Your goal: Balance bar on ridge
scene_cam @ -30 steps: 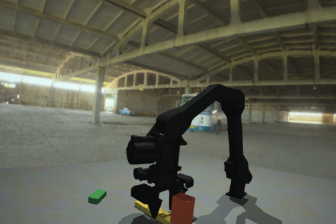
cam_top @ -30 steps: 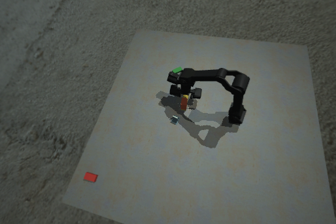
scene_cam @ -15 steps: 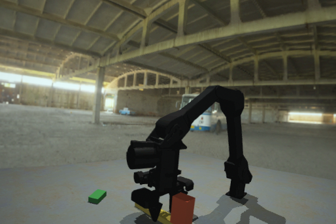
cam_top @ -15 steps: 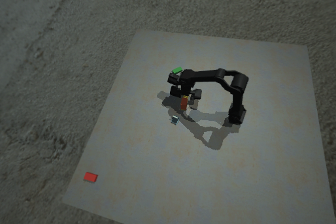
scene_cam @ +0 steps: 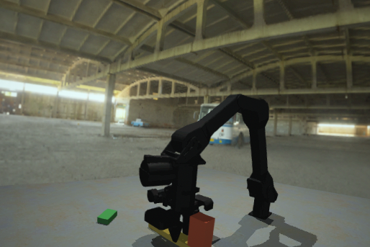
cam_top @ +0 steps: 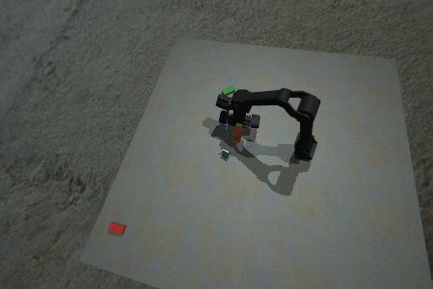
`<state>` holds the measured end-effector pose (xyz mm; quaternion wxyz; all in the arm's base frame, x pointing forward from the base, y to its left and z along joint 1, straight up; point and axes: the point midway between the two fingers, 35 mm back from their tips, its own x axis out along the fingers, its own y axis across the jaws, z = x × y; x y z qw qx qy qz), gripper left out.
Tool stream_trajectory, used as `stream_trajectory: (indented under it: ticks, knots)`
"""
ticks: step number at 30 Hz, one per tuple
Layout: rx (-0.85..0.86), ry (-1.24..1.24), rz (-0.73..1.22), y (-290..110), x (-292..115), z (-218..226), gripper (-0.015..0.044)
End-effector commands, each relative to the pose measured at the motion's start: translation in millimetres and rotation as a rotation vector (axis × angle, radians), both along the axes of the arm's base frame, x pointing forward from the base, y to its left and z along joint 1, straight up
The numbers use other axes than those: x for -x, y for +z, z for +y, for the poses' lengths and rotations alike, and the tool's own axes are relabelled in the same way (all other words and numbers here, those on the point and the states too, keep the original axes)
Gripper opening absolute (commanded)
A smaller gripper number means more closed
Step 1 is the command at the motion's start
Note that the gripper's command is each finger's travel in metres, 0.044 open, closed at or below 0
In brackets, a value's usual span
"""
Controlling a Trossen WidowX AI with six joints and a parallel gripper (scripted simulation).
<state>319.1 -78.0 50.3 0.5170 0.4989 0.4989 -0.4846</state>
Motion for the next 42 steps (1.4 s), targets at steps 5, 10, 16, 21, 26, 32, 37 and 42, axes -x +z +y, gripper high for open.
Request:
stream_trajectory:
  ticks: [5, 10, 16, 21, 26, 32, 37, 42]
  knots:
    - [0.000, 0.000, 0.000, 6, -1, 0, 0.0000]
    - [0.001, -0.001, 0.000, 19, -3, -1, 0.0000]
    - [0.002, -0.001, 0.000, 34, -4, -1, 0.0000]
    - [0.002, -0.002, 0.000, 47, -4, -1, 0.0000]
    - [0.003, -0.002, 0.000, 60, -4, -1, 0.0000]
    - [0.003, -0.003, 0.000, 75, -3, -1, 0.0000]
    - [0.004, -0.003, 0.000, 88, -1, -1, 0.0000]
    - [0.004, -0.004, 0.001, 101, 1, 0, 0.0000]
